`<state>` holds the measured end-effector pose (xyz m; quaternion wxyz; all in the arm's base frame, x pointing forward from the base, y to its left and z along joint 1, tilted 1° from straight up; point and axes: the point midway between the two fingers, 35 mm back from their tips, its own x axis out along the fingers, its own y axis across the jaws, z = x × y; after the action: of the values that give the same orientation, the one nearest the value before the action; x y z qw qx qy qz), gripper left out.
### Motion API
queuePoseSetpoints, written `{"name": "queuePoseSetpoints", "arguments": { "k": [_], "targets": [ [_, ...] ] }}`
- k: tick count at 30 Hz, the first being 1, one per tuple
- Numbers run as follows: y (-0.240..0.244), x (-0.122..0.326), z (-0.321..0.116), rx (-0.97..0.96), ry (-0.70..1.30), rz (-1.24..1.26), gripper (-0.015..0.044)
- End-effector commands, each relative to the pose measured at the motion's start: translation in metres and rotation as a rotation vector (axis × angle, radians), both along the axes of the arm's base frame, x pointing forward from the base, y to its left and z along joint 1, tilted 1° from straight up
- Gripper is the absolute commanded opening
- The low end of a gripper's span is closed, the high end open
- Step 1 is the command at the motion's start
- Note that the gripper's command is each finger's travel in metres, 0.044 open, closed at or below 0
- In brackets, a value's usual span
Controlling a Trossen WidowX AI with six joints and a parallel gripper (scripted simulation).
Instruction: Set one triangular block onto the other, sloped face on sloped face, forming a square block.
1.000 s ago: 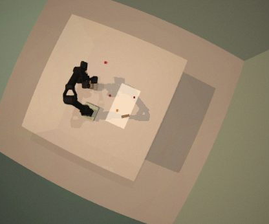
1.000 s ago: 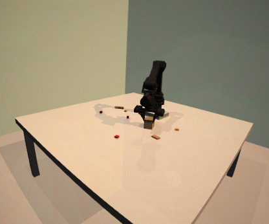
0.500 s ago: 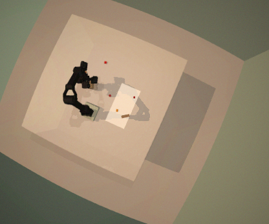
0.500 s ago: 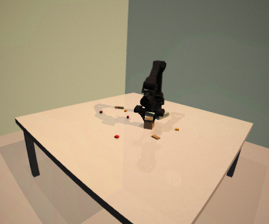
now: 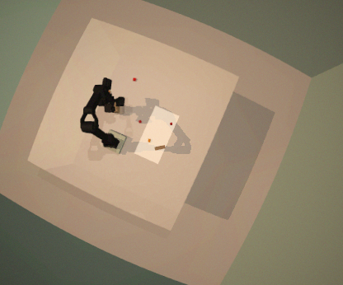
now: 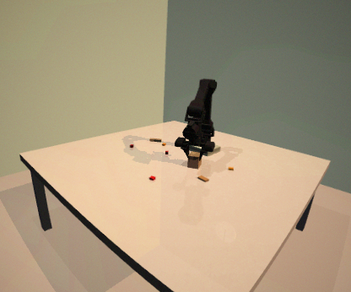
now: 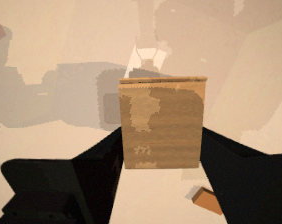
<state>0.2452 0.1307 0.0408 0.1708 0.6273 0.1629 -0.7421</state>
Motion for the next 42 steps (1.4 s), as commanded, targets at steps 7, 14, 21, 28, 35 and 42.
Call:
{"name": "queuePoseSetpoints", "arguments": {
  "k": [7, 14, 21, 28, 35, 42],
  "targets": [
    [0.0002, 0.0003, 0.0002, -0.001, 0.000, -0.005, 0.0000],
    [0.0002, 0.0003, 0.0002, -0.001, 0.000, -0.005, 0.0000],
    [0.0001, 0.0001, 0.0001, 0.000, 0.000, 0.000, 0.0157],
    [0.0001, 0.0001, 0.0001, 0.000, 0.000, 0.000, 0.0341],
    [0.0001, 0.0001, 0.0001, 0.000, 0.000, 0.000, 0.0440],
    [0.0012, 0.0027, 0.0075, 0.000, -0.001, 0.000, 0.0440]
  ]
}}
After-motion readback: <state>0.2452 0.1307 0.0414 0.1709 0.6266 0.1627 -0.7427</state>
